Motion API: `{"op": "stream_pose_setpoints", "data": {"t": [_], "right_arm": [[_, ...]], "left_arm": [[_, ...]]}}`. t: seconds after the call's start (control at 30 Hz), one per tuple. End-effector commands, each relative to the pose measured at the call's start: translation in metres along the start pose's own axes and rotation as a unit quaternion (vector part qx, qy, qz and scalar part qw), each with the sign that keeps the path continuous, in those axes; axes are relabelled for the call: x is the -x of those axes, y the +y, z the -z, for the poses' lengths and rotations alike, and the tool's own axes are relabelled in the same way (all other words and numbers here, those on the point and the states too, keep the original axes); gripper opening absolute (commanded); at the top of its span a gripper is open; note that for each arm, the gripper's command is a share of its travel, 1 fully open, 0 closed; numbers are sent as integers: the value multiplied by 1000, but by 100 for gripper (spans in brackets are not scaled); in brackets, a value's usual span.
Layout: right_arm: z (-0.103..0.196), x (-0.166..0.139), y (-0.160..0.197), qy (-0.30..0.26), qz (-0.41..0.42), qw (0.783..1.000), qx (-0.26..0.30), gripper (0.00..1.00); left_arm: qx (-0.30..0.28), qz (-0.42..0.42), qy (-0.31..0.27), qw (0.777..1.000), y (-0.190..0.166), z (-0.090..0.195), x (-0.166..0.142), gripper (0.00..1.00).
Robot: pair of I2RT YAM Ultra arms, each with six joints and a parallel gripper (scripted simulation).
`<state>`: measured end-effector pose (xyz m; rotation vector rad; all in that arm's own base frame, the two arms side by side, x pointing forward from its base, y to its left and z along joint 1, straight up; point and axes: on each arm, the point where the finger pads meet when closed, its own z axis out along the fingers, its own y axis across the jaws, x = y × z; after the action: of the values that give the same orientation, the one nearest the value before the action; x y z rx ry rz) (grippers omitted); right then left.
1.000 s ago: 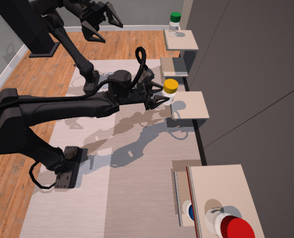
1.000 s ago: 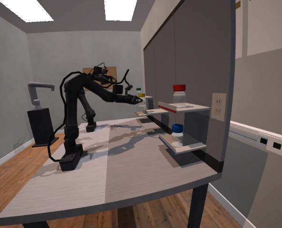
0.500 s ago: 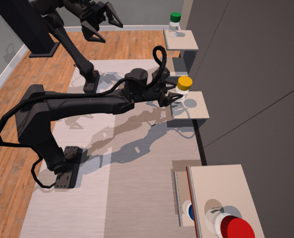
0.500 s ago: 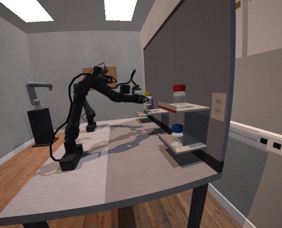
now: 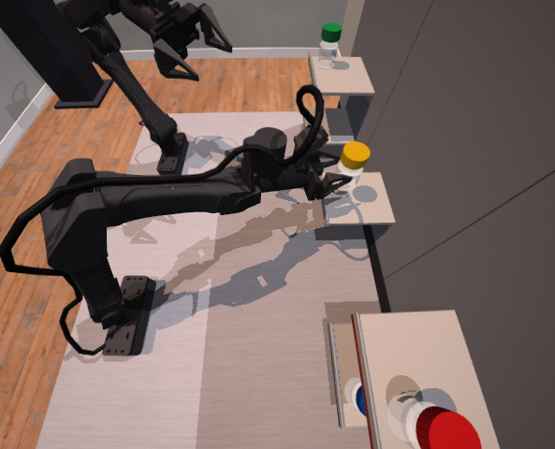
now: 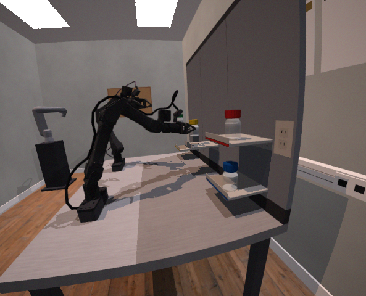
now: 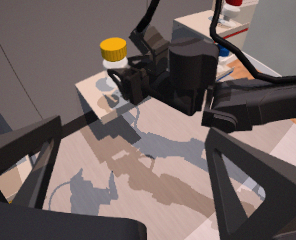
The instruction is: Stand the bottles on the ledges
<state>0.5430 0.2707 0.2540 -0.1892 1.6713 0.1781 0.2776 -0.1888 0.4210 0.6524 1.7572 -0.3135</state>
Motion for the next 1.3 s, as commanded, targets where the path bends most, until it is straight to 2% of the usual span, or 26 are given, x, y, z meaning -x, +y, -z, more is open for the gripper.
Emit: {"op": "stream_pose_setpoints", "data": {"t": [0.0,0.03,0.37,0.43,0.57,0.67,0.8,0.87,0.9,0.93,1.07,1.27], "right_arm": [[-1,44,-1,-52,-16,999,3,50],[0,36,0,-41,-14,999,2,50],[-3,33,-2,-58,-15,998,4,50],[-3,27,-2,-61,-15,998,4,50],[-5,2,-3,-30,-9,999,1,50],[-4,17,-3,-51,-13,999,2,50],[-6,-5,-3,-36,-8,999,1,50],[-6,-5,-3,-36,-8,999,1,50],[-5,7,-3,-50,-12,999,2,50],[-7,-9,-3,-36,-7,999,2,50],[-8,-9,-3,-43,-9,999,2,50],[-9,-25,-4,-38,-7,999,2,50]], "left_arm": [[5,3,-2,1000,4,7,-1,100],[5,3,-2,1000,4,7,-1,100],[5,3,-2,1000,4,7,-1,100],[5,3,-2,1000,4,7,-1,100],[5,3,-2,1000,4,7,-1,100],[5,3,-2,1000,4,7,-1,100],[5,3,-2,1000,4,7,-1,100],[5,3,-2,1000,4,7,-1,100],[5,3,-2,1000,4,7,-1,100],[5,3,-2,1000,4,7,-1,100],[5,3,-2,1000,4,7,-1,100],[5,3,-2,1000,4,7,-1,100]]}}
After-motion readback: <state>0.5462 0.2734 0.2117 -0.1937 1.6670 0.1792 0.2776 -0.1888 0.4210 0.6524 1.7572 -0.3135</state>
